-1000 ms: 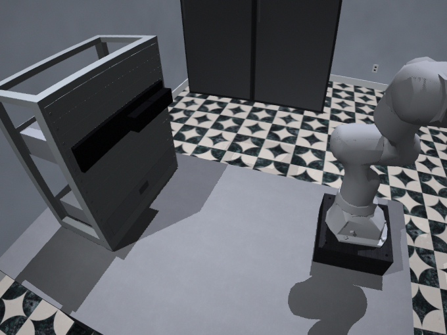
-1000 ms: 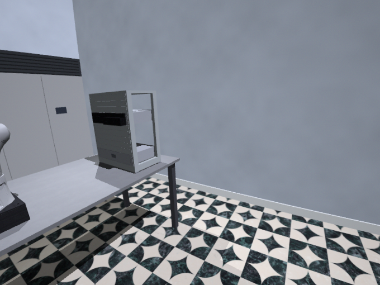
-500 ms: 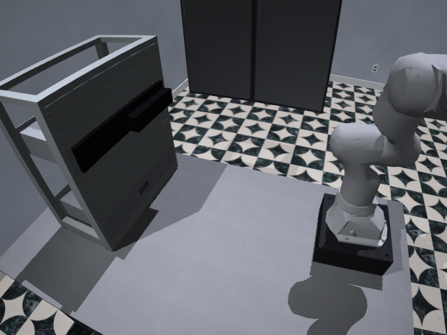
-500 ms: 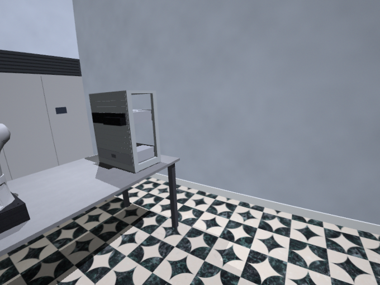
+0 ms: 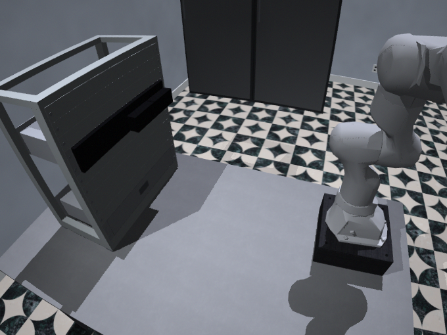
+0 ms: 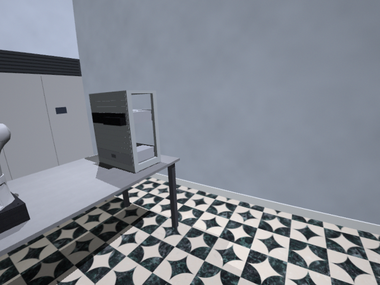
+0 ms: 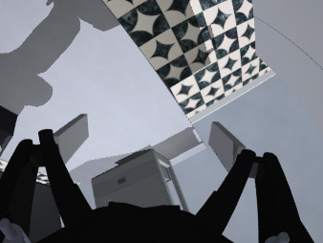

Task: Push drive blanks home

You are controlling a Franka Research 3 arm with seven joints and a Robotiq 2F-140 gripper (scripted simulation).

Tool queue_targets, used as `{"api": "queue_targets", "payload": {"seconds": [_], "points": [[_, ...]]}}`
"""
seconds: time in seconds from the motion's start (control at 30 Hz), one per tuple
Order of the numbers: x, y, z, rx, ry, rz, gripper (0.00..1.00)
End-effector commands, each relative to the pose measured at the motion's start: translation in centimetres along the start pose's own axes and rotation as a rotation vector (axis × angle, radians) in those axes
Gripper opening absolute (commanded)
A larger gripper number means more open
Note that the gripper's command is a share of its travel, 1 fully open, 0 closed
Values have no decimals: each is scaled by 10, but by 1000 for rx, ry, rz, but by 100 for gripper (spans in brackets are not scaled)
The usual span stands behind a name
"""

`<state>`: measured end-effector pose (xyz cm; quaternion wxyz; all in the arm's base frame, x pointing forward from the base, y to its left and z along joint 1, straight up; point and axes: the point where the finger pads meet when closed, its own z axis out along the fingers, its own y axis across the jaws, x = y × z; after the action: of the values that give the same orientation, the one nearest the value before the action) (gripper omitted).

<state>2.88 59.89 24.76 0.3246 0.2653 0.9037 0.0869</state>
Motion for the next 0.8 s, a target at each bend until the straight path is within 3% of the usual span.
{"api": "queue_targets", "payload": {"seconds": [0.0,0.33,0.77], "points": [[0,14,-4,-9,82,67,100],[-26,48,-18,-36,222,214,100],[-97,112,-56,-160,430,505,100]]}}
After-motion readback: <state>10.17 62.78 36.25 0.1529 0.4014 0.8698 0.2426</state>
